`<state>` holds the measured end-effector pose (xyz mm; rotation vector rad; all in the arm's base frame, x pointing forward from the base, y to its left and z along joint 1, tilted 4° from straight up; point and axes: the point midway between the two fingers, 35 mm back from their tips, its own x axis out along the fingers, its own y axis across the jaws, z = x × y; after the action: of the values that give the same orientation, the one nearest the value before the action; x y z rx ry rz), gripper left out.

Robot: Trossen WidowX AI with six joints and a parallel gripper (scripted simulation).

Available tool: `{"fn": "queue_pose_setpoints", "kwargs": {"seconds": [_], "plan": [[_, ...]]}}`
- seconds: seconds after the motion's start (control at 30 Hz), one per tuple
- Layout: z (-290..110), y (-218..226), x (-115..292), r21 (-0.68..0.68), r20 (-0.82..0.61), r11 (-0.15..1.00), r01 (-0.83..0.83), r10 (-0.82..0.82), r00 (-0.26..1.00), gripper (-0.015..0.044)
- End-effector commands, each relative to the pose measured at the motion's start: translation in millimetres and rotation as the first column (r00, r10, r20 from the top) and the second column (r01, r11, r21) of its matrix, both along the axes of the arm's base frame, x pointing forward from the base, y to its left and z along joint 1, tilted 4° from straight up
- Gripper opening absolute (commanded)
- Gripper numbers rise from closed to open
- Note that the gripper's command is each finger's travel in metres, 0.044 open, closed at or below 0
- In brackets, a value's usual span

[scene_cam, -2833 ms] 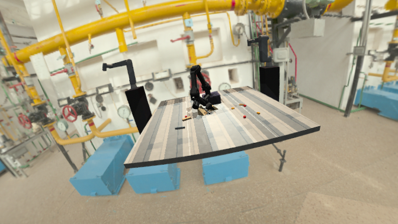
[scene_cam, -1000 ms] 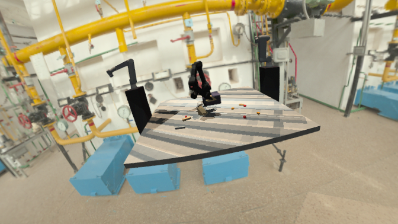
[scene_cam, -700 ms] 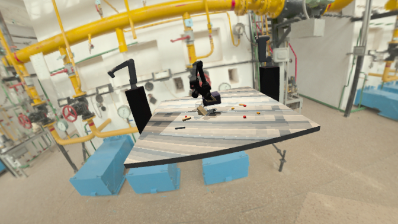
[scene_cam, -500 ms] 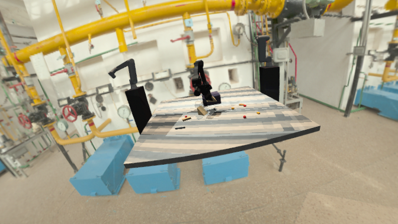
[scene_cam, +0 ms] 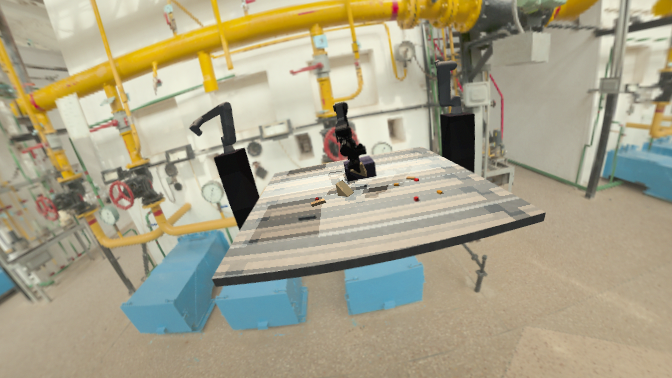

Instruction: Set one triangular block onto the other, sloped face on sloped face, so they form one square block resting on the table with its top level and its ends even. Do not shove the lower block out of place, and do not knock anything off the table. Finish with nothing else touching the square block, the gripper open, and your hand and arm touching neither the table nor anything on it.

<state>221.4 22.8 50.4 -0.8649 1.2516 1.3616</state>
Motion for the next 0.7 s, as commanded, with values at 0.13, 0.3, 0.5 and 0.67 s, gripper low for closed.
{"fn": "queue_pose_setpoints", "kwargs": {"seconds": [0.13,0.3,0.5,0.67], "plan": [[2.5,2.7,-1.4,-0.149,0.06,0.974,0.168,-0.16,0.985,0.0],[5.1,4.6,-0.2,-0.213,0.125,0.935,0.283,-0.261,0.957,0.0],[9.3,7.2,1.8,-0.254,0.223,0.868,0.427,-0.377,0.899,0.0],[10.5,7.9,2.3,-0.258,0.249,0.848,0.463,-0.405,0.88,0.0]]}}
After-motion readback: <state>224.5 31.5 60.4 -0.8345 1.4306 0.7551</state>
